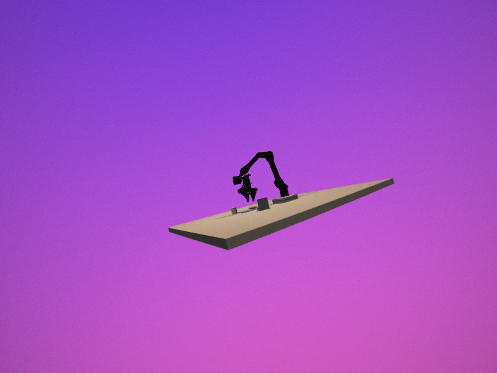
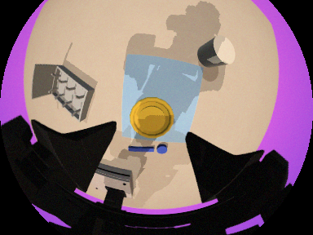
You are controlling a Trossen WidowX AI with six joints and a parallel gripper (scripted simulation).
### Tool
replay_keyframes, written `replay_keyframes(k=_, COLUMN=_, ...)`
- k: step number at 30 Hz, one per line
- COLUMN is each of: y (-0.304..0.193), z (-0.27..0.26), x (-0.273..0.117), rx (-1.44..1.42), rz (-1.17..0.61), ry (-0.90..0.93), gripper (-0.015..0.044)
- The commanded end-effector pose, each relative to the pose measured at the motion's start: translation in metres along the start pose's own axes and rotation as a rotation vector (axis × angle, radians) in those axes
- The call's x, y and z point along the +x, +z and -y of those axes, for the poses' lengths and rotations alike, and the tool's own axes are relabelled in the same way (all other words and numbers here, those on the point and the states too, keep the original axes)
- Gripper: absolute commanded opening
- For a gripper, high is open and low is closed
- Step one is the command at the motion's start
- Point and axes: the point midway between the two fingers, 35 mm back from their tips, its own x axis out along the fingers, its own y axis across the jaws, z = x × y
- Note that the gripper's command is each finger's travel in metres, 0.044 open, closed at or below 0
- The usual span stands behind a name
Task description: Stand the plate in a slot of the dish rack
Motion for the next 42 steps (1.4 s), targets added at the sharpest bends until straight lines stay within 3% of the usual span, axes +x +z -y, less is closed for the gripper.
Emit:
replay_keyframes(k=1, y=-0.002, z=-0.001, x=0.008, rx=0.000, rz=-0.008, ry=0.005, gripper=0.0400)
replay_keyframes(k=31, y=-0.006, z=0.000, x=0.056, rx=0.000, rz=-0.008, ry=0.006, gripper=0.0400)
replay_keyframes(k=42, y=-0.006, z=0.000, x=0.057, rx=0.000, rz=-0.008, ry=0.006, gripper=0.0381)
